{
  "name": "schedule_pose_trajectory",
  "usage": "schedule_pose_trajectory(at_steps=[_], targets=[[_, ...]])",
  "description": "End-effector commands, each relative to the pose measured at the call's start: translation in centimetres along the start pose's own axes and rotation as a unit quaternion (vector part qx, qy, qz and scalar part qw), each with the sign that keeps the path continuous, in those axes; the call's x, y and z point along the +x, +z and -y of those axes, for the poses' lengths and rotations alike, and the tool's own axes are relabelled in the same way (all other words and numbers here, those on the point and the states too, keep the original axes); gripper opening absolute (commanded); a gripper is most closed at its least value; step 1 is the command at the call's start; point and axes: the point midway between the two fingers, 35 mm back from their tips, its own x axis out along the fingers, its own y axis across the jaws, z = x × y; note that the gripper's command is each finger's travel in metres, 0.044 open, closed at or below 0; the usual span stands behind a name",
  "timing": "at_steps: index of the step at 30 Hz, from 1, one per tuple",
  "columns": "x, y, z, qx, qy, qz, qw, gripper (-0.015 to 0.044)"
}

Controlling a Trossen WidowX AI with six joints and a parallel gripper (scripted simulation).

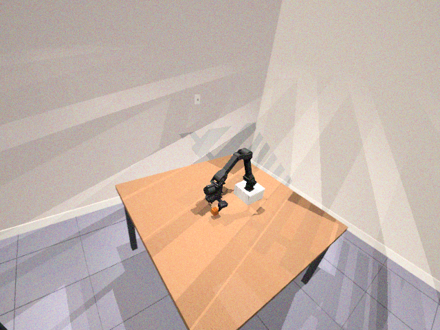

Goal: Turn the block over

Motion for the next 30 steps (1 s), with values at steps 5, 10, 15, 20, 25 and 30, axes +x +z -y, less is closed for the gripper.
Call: schedule_pose_trajectory(at_steps=[5,10,15,20,25,30], targets=[[1.4,-0.1,-0.1,0.001,0.003,-0.002,1.0,0.044],[2.2,-0.1,-0.1,0.001,0.003,-0.002,1.0,0.044],[3.0,-0.1,-0.1,0.001,0.003,-0.002,1.0,0.044],[3.4,-0.2,-0.1,0.001,0.003,-0.002,1.0,0.0414],[3.4,-0.2,-0.1,0.001,0.003,-0.002,1.0,0.0282],[3.4,-0.2,-0.1,0.001,0.003,-0.002,1.0,0.0171]])
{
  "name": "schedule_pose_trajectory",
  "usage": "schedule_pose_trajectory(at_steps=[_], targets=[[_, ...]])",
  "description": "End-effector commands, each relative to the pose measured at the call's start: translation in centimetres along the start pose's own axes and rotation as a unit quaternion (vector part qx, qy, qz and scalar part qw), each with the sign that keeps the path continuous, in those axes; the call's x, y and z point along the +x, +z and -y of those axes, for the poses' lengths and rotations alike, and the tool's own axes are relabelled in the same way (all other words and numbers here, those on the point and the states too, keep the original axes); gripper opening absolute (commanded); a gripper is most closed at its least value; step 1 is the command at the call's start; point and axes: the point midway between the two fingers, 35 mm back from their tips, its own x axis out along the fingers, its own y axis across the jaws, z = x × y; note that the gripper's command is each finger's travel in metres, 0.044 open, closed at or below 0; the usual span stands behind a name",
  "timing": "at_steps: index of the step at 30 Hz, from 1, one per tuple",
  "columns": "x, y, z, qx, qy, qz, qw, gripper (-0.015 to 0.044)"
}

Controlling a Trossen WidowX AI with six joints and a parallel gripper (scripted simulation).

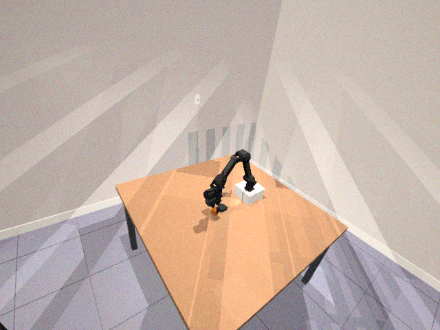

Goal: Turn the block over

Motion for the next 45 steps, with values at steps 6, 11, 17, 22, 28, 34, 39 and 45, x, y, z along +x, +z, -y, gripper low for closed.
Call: schedule_pose_trajectory(at_steps=[6,11,17,22,28,34,39,45], targets=[[0.1,0.0,-0.1,0.001,0.003,0.0,1.0,0.0131],[0.1,0.0,-0.1,0.001,0.003,0.0,1.0,0.0097],[-0.1,0.0,-0.1,0.001,0.003,0.0,1.0,0.0038],[-2.8,0.0,-0.1,0.001,0.003,0.0,1.0,0.0],[-2.8,0.1,-0.1,0.001,0.003,0.012,1.0,0.0],[-2.3,0.2,-0.1,0.0,0.003,0.061,0.998,0.0],[-2.0,0.2,-0.1,0.0,0.002,0.101,0.995,0.0],[-1.8,0.1,-0.1,0.0,0.002,0.149,0.989,0.0]])
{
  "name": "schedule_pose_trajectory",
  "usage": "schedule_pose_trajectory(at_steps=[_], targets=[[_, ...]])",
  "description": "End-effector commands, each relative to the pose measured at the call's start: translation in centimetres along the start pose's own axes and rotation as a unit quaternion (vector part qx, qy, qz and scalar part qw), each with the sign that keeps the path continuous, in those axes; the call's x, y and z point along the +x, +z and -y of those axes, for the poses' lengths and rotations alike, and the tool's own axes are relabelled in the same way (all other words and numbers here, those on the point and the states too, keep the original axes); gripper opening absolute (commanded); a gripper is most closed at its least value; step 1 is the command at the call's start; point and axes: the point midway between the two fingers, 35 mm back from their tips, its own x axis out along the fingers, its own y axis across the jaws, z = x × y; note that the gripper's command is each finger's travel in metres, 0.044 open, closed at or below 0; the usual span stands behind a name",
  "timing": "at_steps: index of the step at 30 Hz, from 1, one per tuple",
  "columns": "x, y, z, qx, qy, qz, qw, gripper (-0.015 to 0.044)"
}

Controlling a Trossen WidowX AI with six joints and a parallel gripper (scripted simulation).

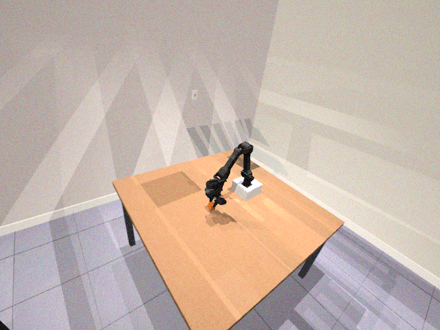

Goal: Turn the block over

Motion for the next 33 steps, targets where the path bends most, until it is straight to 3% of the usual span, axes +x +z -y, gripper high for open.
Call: schedule_pose_trajectory(at_steps=[1,13,19,33], targets=[[0.0,-0.1,0.1,0.002,-0.003,0.034,0.999,0.0],[-0.4,-0.7,0.1,0.002,-0.003,0.13,0.992,0.0],[-0.3,-0.7,0.1,0.002,-0.003,0.136,0.991,0.0],[2.7,-0.1,0.1,0.001,-0.003,0.221,0.975,0.0]])
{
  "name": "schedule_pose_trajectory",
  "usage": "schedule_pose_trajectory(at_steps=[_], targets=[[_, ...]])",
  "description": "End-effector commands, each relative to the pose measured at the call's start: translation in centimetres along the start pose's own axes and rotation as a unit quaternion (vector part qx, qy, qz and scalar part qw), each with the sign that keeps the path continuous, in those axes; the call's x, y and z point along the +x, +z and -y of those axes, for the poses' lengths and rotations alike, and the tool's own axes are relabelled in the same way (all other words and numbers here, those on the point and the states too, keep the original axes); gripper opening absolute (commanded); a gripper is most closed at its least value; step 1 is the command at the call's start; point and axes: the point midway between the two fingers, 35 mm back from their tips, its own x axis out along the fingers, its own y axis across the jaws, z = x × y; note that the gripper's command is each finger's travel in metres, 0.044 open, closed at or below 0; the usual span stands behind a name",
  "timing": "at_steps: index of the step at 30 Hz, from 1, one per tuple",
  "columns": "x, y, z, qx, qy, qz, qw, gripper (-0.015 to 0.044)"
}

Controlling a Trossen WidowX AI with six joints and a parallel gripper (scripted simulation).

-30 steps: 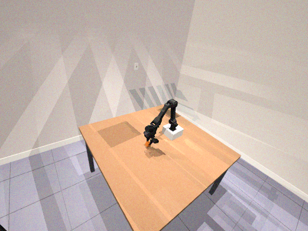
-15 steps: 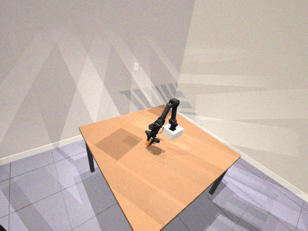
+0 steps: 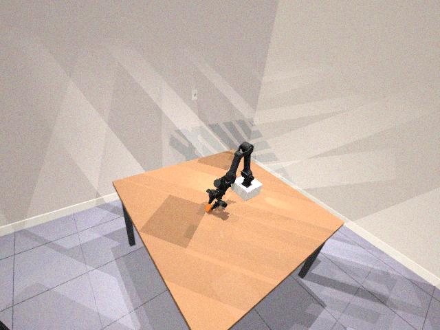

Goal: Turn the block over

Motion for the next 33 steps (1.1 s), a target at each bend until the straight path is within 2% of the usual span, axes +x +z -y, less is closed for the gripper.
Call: schedule_pose_trajectory(at_steps=[1,13,25,33], targets=[[0.6,-0.4,0.1,0.001,-0.003,0.026,1.0,0.0],[1.2,-1.2,0.1,0.001,-0.003,0.103,0.995,0.0],[0.0,-1.8,0.1,0.002,-0.004,0.179,0.984,0.0],[-0.5,-1.7,0.2,0.002,-0.004,0.2,0.98,0.0]])
